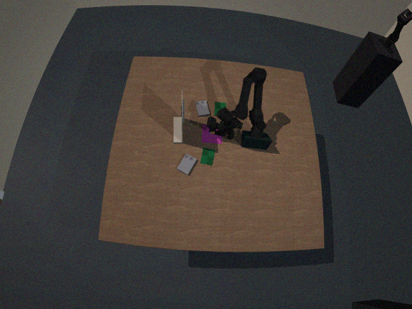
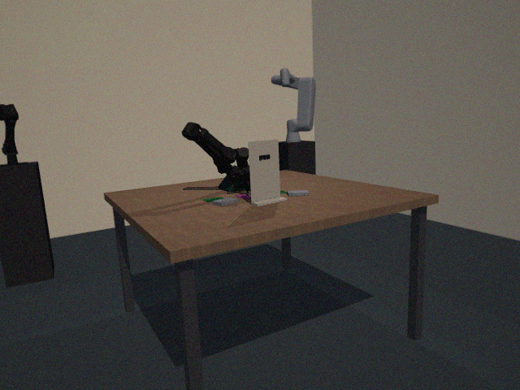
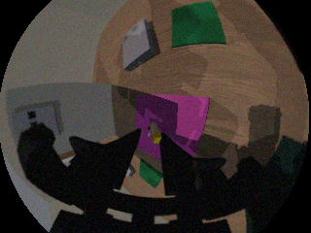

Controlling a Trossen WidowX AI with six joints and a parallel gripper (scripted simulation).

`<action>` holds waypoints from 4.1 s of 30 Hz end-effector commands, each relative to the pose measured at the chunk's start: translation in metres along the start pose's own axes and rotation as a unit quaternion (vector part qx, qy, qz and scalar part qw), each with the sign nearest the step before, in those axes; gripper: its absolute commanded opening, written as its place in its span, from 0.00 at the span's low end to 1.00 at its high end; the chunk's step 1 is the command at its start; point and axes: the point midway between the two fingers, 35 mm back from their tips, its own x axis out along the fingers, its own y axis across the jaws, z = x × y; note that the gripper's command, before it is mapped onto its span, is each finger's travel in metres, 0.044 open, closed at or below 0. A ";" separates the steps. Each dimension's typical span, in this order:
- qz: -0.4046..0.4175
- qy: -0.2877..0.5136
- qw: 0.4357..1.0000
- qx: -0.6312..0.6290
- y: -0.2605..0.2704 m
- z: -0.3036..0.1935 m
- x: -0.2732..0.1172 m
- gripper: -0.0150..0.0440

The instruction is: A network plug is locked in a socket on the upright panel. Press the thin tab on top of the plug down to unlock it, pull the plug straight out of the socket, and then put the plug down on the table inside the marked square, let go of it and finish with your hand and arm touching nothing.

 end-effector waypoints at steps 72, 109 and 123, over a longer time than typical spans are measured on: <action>-0.008 0.010 1.000 0.000 0.018 -0.011 -0.049 0.52; -0.006 0.008 1.000 -0.001 0.036 -0.009 -0.081 0.52; -0.003 0.004 1.000 -0.002 0.043 -0.005 -0.095 0.52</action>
